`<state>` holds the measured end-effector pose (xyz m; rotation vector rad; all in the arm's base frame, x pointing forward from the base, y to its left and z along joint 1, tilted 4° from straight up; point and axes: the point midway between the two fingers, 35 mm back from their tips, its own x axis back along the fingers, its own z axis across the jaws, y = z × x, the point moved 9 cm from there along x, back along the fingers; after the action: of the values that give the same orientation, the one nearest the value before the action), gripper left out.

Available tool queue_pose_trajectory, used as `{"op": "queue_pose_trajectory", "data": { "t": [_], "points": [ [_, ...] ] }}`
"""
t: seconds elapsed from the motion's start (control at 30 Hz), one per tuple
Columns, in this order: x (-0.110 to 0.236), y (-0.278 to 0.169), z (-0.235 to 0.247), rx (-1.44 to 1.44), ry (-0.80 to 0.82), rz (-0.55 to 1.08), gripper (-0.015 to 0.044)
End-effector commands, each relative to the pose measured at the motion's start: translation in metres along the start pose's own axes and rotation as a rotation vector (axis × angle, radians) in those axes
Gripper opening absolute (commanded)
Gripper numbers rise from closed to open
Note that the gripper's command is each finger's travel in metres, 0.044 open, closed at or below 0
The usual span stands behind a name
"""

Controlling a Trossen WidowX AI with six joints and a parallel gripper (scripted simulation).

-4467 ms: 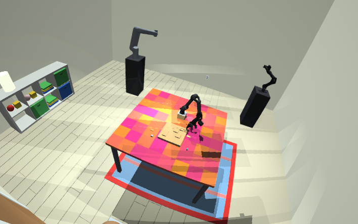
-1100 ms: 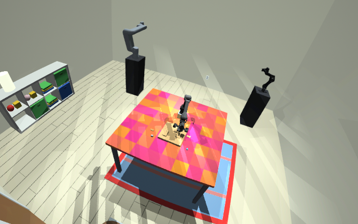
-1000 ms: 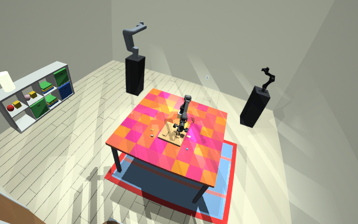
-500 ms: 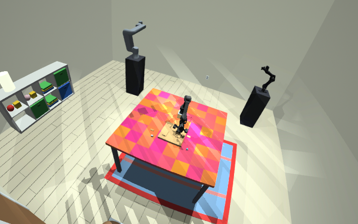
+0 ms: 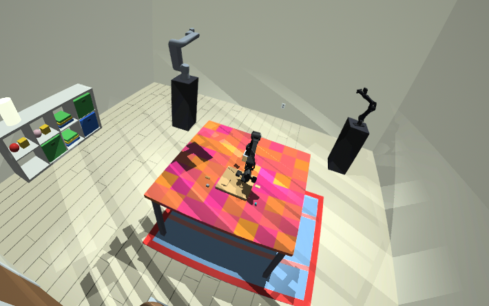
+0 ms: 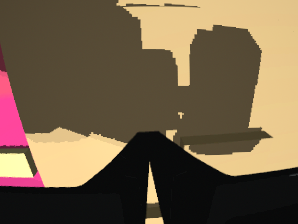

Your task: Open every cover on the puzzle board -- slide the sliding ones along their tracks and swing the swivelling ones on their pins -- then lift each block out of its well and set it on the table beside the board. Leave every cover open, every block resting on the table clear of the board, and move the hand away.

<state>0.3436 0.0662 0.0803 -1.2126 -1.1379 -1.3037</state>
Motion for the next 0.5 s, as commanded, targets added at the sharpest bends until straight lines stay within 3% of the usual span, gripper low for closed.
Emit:
{"op": "queue_pose_trajectory", "data": {
  "t": [0.0,0.47],
  "points": [
    [0.001,0.004,0.001,0.002,0.006,0.001,0.0000],
    [0.001,0.019,0.001,0.002,0.006,-0.001,0.0000]
  ]
}}
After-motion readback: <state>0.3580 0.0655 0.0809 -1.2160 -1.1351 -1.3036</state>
